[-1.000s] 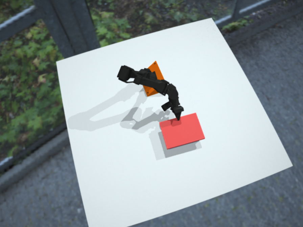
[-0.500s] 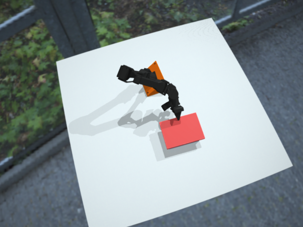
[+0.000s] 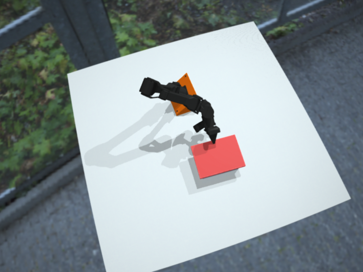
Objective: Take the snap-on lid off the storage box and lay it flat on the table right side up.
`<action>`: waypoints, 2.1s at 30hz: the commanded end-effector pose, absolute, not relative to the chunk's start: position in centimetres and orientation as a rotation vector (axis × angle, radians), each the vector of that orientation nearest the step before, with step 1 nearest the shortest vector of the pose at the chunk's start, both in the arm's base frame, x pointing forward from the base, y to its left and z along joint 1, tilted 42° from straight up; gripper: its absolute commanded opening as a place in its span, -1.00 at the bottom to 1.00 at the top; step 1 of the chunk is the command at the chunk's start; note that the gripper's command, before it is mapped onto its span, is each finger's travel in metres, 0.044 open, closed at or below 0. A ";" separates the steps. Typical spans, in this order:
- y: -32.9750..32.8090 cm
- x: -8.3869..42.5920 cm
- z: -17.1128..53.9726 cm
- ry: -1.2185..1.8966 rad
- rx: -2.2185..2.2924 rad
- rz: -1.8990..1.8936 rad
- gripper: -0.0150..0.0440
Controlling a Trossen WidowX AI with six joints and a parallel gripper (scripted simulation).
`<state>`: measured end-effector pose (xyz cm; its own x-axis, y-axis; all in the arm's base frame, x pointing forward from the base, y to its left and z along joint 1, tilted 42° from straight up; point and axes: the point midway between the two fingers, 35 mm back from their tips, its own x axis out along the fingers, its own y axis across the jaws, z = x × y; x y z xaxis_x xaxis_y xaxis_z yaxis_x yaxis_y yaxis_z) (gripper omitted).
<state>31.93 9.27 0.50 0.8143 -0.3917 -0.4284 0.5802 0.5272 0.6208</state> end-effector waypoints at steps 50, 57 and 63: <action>9.7 32.1 0.9 0.247 0.832 -0.586 -0.49; 9.7 32.2 0.9 0.247 0.832 -0.586 -0.49; 9.7 32.2 0.9 0.247 0.832 -0.586 -0.49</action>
